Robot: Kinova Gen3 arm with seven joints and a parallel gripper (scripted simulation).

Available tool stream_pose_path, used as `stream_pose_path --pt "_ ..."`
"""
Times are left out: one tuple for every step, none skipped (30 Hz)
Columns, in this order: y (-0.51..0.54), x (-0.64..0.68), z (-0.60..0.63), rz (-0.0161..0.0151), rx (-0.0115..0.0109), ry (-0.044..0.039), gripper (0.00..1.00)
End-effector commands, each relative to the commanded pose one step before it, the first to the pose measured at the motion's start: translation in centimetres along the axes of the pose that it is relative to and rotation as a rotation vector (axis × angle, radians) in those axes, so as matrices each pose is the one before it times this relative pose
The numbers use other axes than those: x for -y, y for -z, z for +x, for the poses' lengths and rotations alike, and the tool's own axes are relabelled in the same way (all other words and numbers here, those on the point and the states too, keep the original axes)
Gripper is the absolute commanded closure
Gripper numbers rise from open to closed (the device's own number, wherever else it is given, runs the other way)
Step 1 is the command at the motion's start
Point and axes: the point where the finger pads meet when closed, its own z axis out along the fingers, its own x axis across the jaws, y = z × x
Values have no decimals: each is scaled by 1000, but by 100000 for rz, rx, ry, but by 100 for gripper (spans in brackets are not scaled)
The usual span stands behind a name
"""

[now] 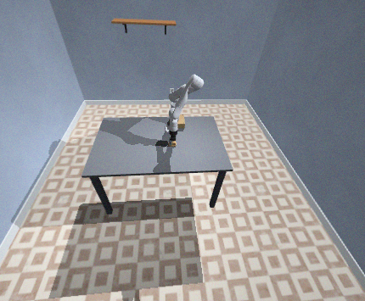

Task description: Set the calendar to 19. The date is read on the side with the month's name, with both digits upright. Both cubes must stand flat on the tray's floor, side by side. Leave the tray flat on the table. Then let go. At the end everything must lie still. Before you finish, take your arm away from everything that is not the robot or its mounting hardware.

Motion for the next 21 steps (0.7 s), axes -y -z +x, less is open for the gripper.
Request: stream_pose_path --pt "46 0 -41 -24 125 -14 13" --pt "22 0 0 0 0 0 13" --pt "41 0 0 0 1 1 13" --pt "64 0 -1 0 1 1 13" --pt "0 0 0 0 0 0 13" --pt "0 0 0 0 0 0 13" --pt "91 0 0 0 0 1 13" --pt "119 0 0 0 0 0 13" --pt "149 1 2 1 -2 -2 13" --pt "181 -1 -2 -1 2 3 13" --pt "212 0 0 0 -1 -1 13" --pt "243 0 0 0 0 0 13" --pt "272 0 0 0 0 0 13" --pt "301 0 -1 0 1 1 13" --pt "327 1 1 1 -2 -2 13" --pt "352 0 -1 -1 1 1 13" --pt "374 0 -1 0 1 1 13" --pt "392 0 0 0 0 0 13" --pt "407 0 1 1 -1 -1 13" --pt "419 0 0 0 -1 -1 13" --pt "427 0 -1 -1 1 1 13"
